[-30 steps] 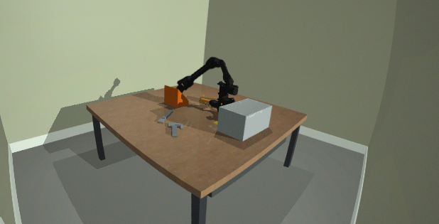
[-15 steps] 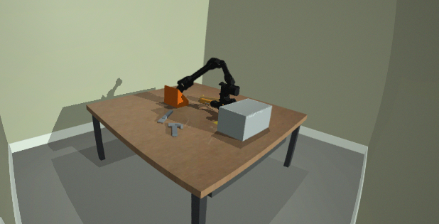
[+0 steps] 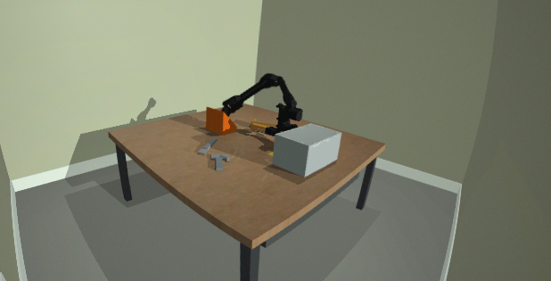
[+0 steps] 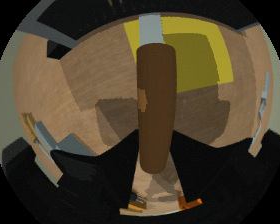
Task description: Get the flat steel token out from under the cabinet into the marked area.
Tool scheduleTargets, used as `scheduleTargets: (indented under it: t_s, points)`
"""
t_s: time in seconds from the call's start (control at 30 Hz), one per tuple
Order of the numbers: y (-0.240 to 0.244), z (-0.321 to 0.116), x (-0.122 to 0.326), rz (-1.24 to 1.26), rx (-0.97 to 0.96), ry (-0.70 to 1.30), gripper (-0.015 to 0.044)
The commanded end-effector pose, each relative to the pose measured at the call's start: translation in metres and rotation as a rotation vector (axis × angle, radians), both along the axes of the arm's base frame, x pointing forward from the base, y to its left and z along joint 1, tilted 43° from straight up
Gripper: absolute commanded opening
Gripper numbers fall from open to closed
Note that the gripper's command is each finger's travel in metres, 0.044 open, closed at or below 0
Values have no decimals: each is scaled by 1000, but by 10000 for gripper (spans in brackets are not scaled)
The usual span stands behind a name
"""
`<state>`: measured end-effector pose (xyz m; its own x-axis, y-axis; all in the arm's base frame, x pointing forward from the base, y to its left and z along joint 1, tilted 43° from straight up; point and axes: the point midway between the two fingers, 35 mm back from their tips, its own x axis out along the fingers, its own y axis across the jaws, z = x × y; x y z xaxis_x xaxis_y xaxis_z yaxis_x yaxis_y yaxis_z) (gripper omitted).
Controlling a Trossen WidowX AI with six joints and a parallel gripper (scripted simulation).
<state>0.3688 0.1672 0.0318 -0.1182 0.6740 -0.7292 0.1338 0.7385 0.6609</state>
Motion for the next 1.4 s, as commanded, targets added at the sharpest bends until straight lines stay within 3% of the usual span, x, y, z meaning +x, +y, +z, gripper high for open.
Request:
scheduleTargets:
  t_s: [0.0, 1.37]
  points:
    - [0, 0, 5, 2, 2, -6, 0]
    - [-13, -14, 6, 2, 1, -6, 0]
